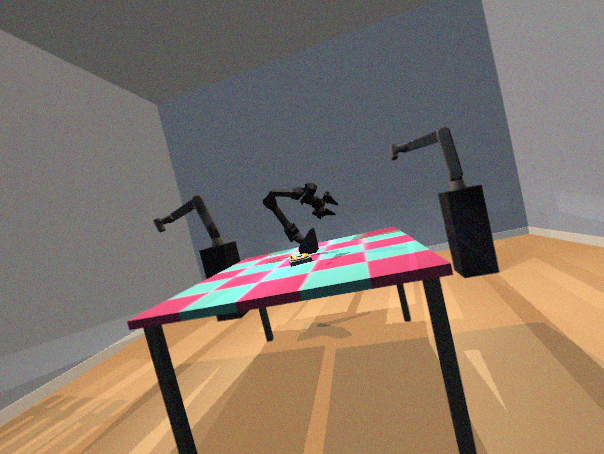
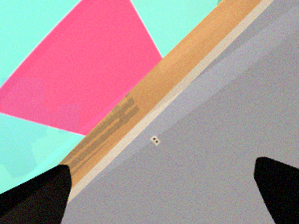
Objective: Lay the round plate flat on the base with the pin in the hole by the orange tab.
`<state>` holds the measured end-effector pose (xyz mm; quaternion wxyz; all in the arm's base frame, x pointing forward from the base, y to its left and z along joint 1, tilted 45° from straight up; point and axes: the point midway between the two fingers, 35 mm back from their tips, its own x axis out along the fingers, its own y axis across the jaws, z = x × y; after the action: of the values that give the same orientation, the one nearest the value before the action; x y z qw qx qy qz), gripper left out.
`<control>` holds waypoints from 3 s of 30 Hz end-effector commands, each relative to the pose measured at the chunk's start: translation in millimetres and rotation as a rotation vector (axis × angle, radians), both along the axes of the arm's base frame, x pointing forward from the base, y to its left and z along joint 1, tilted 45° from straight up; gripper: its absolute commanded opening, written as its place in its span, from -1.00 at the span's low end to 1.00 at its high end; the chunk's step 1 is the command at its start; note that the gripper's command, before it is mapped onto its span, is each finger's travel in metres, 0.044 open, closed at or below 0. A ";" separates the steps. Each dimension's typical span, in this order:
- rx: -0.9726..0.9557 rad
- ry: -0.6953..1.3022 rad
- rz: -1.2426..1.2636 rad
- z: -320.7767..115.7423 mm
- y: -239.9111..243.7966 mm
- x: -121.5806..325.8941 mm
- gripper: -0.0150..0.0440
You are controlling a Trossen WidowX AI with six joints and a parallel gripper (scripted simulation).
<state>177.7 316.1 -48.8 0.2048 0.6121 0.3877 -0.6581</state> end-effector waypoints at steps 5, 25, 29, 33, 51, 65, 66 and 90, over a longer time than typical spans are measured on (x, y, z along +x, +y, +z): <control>-0.134 0.006 -0.396 1.0 -24.2 25.0 0.42; -0.418 -0.197 -2.114 25.3 -147.6 105.3 -0.49; -0.400 -0.270 -2.396 32.4 -169.5 114.0 -0.49; -0.370 -0.328 -2.588 37.8 -184.7 119.3 -0.49; 0.150 -0.753 -3.543 75.6 -269.6 136.6 -0.49; 0.554 -0.939 -3.791 90.2 -297.4 141.7 -0.49; 0.554 -0.939 -3.791 90.2 -297.4 141.7 -0.49; 0.557 -0.942 -3.789 55.0 -330.2 144.0 -0.49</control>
<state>323.6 -7.2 13.1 0.6584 -0.2710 0.6517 -0.2613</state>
